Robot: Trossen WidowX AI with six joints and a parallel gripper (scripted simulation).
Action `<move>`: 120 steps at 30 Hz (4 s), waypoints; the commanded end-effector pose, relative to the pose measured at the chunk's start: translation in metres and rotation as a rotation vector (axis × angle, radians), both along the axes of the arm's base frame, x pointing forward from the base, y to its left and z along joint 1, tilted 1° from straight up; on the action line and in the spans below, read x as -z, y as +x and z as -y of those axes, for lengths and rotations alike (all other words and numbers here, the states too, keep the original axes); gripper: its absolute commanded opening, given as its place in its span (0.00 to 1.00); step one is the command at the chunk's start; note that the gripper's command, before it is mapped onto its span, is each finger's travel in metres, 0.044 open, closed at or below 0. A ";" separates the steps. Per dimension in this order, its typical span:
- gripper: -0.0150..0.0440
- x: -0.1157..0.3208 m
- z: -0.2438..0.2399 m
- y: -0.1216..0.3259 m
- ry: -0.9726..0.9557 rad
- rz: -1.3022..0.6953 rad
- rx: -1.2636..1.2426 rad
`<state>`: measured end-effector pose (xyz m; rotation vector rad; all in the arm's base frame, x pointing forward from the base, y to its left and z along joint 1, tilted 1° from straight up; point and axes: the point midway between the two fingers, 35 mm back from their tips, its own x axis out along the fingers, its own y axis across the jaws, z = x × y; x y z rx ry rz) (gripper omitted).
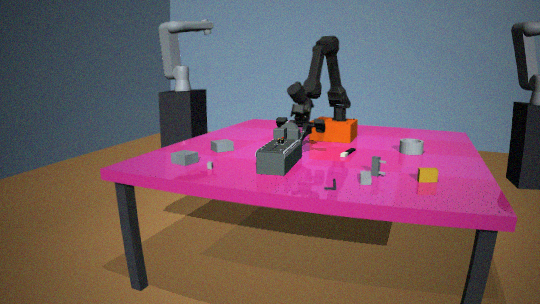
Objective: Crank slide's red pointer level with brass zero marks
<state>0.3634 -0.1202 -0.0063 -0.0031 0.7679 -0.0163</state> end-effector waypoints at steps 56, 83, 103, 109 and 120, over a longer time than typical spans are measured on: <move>0.25 -0.035 -0.005 -0.001 0.010 0.003 -0.003; 1.00 -0.055 -0.005 0.000 0.010 0.004 -0.003; 1.00 -0.151 -0.005 -0.001 0.010 0.005 0.000; 1.00 -0.155 -0.001 0.025 0.047 -0.018 0.072; 1.00 -0.160 0.003 0.084 0.111 -0.019 0.240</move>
